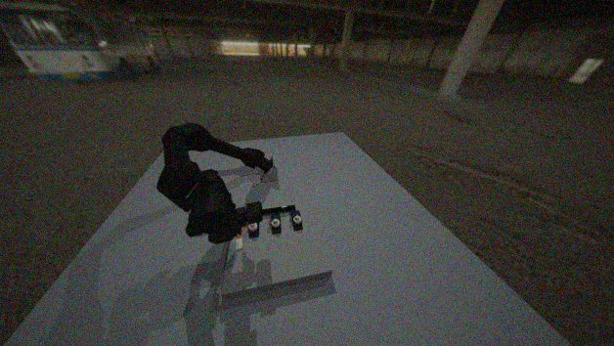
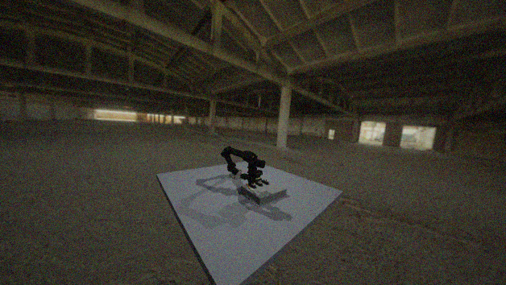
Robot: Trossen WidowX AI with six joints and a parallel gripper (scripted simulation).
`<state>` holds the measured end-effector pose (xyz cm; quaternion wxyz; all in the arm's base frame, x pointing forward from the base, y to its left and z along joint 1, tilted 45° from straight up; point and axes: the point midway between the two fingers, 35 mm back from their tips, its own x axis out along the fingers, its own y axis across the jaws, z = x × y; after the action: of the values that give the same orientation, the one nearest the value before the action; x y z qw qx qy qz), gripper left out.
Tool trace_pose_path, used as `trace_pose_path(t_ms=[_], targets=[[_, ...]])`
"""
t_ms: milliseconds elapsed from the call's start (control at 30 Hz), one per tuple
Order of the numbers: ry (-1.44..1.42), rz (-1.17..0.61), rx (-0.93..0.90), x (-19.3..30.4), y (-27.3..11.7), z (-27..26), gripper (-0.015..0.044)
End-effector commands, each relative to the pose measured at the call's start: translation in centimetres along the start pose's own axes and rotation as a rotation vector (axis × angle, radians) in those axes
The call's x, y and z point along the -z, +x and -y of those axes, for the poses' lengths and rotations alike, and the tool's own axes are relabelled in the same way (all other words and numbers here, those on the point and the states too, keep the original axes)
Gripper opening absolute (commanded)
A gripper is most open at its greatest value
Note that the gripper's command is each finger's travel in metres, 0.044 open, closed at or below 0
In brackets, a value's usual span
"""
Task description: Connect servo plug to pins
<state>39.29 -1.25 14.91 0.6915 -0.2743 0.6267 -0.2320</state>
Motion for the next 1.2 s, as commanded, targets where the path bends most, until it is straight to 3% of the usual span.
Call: trace_pose_path(t_ms=[0,867,967,1167], targets=[[-0.048,-0.035,0.046,-0.2,0.1,-0.3,0.0115],[-0.047,-0.035,0.048,0.0,4.0,-0.1,0.0115],[-0.047,-0.035,0.048,0.0,4.0,-0.1,0.0036],[-0.047,-0.035,0.048,0.0,4.0,-0.1,0.0]])
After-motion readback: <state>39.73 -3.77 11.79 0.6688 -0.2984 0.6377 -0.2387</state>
